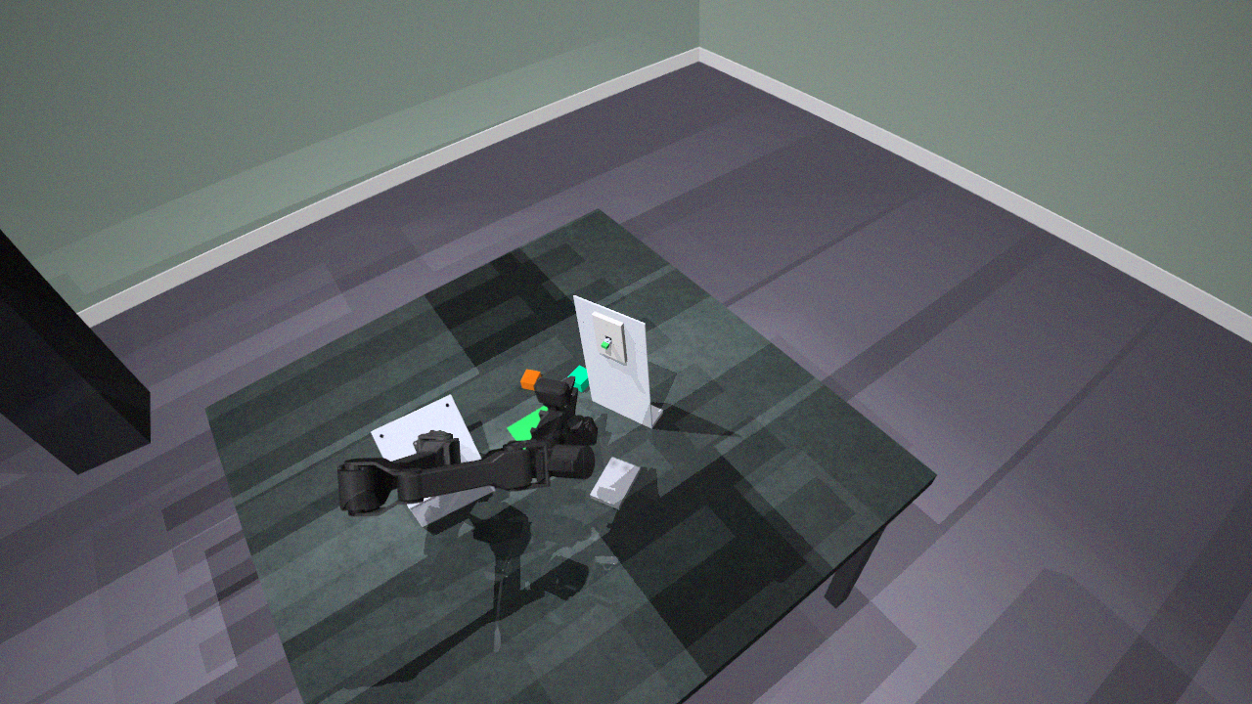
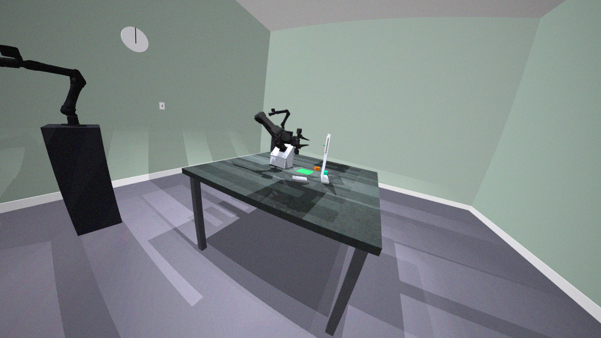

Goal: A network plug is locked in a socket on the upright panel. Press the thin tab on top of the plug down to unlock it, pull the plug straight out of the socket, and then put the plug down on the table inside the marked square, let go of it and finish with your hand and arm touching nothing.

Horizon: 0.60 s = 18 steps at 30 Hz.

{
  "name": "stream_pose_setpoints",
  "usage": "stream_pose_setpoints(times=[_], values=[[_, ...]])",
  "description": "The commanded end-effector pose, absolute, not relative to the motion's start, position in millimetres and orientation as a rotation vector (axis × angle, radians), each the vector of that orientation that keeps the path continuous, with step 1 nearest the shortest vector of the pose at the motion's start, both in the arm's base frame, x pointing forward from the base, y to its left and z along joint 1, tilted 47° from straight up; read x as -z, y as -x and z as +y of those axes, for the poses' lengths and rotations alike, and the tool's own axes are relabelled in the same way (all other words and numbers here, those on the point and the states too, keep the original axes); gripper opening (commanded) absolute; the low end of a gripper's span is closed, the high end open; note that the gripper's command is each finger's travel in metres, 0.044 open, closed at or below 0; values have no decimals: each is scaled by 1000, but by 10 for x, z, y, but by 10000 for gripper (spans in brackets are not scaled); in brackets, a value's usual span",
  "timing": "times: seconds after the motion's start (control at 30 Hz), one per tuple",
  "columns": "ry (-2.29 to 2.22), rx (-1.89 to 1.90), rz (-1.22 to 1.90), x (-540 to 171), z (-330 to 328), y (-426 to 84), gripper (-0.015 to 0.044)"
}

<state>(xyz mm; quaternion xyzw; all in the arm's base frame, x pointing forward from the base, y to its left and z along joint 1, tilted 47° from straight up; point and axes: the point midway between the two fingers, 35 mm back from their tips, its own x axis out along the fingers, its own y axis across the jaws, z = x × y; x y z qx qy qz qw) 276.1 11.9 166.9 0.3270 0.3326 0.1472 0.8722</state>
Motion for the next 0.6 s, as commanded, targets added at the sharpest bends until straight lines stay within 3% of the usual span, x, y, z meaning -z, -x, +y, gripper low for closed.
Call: stream_pose_setpoints(times=[0.0, 0.57], values=[[-698, -312, 706, -1636, 138, -2808, 156], [-701, -313, 703, -1460, 333, -3284, 156]])
